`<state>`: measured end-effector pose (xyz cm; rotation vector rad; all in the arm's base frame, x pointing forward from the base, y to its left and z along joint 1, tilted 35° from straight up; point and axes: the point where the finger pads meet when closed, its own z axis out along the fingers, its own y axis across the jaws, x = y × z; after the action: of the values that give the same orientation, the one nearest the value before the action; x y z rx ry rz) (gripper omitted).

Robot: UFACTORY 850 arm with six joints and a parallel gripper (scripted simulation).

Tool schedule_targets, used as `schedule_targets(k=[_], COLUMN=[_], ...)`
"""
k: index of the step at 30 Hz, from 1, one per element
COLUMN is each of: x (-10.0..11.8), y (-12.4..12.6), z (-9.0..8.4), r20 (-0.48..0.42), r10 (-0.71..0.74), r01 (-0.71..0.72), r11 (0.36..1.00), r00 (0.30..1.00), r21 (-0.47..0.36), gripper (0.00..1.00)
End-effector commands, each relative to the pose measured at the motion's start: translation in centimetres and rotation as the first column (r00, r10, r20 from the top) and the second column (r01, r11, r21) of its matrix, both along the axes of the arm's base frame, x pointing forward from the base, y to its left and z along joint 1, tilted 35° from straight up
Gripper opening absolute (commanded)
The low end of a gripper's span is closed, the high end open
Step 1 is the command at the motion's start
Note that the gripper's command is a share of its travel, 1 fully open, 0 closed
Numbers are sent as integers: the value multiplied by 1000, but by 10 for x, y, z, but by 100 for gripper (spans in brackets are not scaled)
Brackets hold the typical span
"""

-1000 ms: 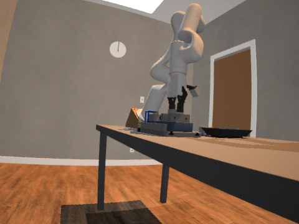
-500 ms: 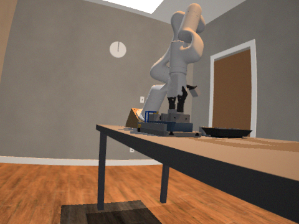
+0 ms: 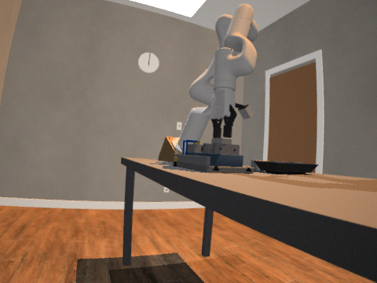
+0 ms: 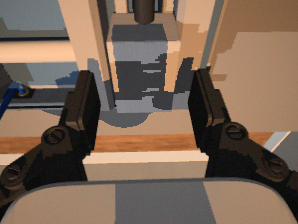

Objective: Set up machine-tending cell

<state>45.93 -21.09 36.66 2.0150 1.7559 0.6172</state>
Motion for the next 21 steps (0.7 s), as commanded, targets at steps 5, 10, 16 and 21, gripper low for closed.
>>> schedule_targets(k=[5,10,16,21], x=[-9,-19,-29,-33], y=[0,0,0,0], z=[15,28,44,49], r20=[1,1,1,1], r10=[0,0,0,0], r01=[0,0,0,0], r11=[1000,1000,1000,1000], r00=[1000,1000,1000,1000], r21=[-1,-1,-1,-1], gripper=[69,69,69,69])
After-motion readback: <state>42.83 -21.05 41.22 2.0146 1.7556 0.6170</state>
